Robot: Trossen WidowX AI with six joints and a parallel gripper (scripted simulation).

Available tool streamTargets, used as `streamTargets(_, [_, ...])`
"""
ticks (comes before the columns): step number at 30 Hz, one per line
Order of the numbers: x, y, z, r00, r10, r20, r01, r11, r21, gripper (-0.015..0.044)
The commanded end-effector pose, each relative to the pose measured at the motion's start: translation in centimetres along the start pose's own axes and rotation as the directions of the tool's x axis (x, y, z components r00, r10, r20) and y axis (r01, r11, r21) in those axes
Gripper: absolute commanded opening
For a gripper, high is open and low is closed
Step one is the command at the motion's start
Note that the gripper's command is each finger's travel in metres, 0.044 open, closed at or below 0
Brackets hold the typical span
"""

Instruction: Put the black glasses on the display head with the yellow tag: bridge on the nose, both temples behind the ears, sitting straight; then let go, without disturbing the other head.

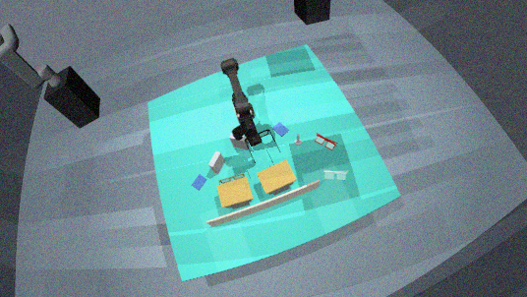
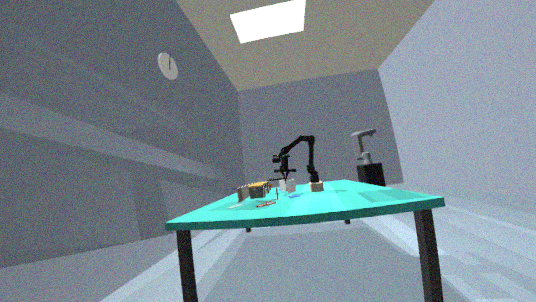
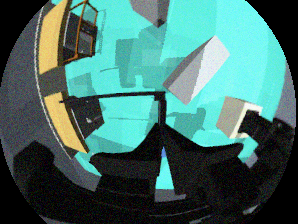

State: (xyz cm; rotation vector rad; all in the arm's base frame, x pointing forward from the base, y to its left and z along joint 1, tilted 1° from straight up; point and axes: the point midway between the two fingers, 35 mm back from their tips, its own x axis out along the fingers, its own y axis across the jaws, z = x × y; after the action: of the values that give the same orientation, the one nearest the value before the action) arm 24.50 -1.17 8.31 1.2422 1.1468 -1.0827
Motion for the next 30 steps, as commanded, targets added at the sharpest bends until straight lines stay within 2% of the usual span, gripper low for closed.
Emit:
streamTargets(1, [0.5,-0.2,0.0,1.0,0.004,0.004,-0.004,1.0,-0.004,0.0])
streamTargets(10, [1.2,-0.4,0.0,0.998,-0.054,0.011,0.055,0.999,-0.004,0.0])
streamTargets(30, [2.6,-0.4,0.0,0.999,-0.039,0.011,0.039,0.999,-0.005,0.0])
